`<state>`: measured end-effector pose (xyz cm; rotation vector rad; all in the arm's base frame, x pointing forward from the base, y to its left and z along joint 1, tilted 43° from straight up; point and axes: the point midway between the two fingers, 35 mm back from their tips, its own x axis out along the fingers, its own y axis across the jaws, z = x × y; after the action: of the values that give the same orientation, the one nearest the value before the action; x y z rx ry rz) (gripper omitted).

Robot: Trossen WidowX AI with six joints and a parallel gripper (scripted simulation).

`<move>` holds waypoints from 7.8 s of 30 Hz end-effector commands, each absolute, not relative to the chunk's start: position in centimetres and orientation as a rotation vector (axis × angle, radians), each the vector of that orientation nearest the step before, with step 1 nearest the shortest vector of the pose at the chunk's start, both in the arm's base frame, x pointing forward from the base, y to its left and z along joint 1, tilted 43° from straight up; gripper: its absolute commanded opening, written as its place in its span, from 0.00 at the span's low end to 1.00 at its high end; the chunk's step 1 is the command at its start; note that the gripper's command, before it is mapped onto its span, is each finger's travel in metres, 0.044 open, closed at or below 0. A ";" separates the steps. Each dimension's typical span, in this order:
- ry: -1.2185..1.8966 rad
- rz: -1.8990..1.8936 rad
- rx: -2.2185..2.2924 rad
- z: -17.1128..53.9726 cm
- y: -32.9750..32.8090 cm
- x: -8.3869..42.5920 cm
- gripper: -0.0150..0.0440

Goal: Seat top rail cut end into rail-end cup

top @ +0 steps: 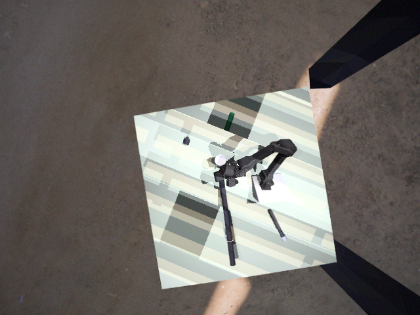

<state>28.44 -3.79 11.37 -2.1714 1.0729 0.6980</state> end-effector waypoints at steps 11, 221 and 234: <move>1.102 0.597 -2.125 11.3 -3.6 29.3 0.25; 0.672 -1.397 0.616 -4.5 6.2 29.3 1.00; 0.672 -1.397 0.616 -4.9 5.8 29.3 0.69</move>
<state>29.32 5.95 -4.86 0.6233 0.6702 -1.3993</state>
